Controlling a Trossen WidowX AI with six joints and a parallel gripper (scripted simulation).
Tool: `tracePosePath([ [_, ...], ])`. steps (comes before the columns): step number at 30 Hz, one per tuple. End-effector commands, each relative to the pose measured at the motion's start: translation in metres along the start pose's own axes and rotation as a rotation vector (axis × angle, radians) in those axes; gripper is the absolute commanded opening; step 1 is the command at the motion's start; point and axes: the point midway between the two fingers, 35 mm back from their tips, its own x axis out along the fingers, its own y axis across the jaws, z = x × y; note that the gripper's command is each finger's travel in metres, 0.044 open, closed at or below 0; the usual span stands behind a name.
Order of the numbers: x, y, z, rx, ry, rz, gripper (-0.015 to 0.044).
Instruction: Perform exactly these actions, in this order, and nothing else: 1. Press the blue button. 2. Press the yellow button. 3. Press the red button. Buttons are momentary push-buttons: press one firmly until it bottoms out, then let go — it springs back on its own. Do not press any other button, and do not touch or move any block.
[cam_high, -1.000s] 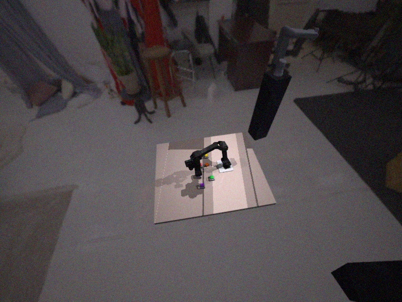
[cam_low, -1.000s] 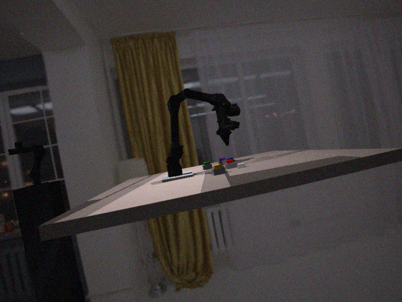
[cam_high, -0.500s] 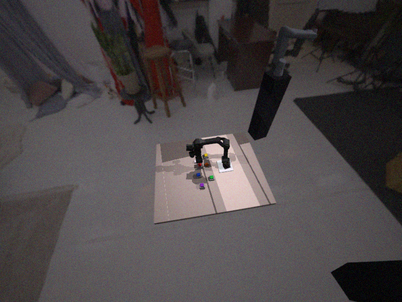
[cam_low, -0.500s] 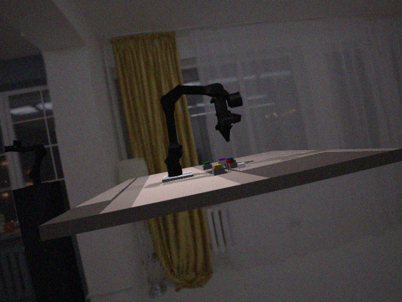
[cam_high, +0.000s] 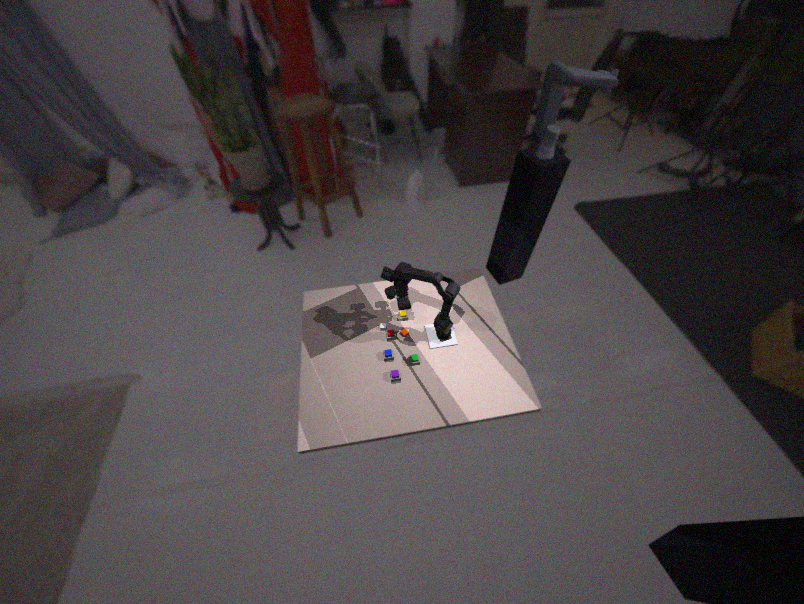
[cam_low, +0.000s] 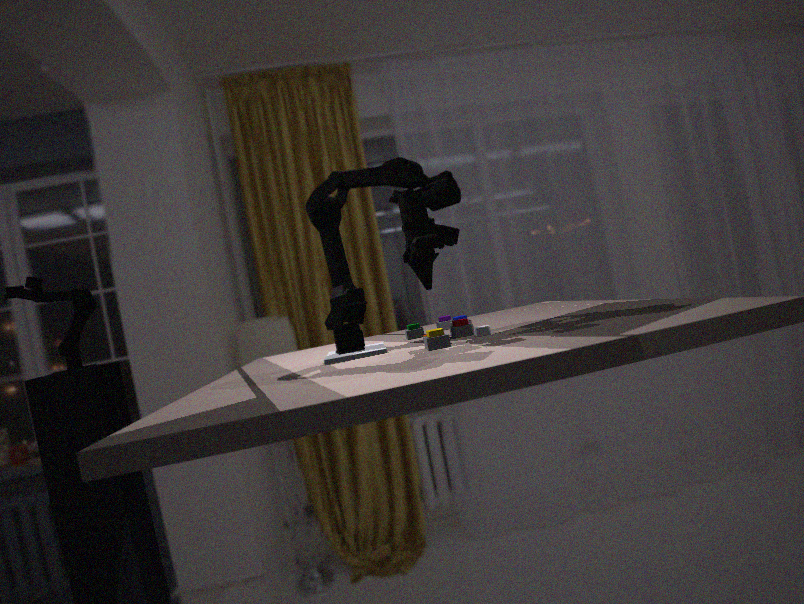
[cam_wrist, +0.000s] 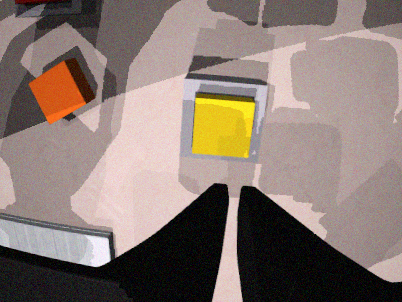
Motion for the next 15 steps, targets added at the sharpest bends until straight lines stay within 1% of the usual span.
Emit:
tracePosePath([
  [1, 0.029, -0.001, -0.003, -0.008, 0.004, 0.006, 0.002],
  [4, 0.058, 0.001, -0.004, -0.006, 0.005, 0.01, 0.002],
  [15, 0.069, 0.001, -0.004, -0.005, 0.005, 0.01, 0.002],
])
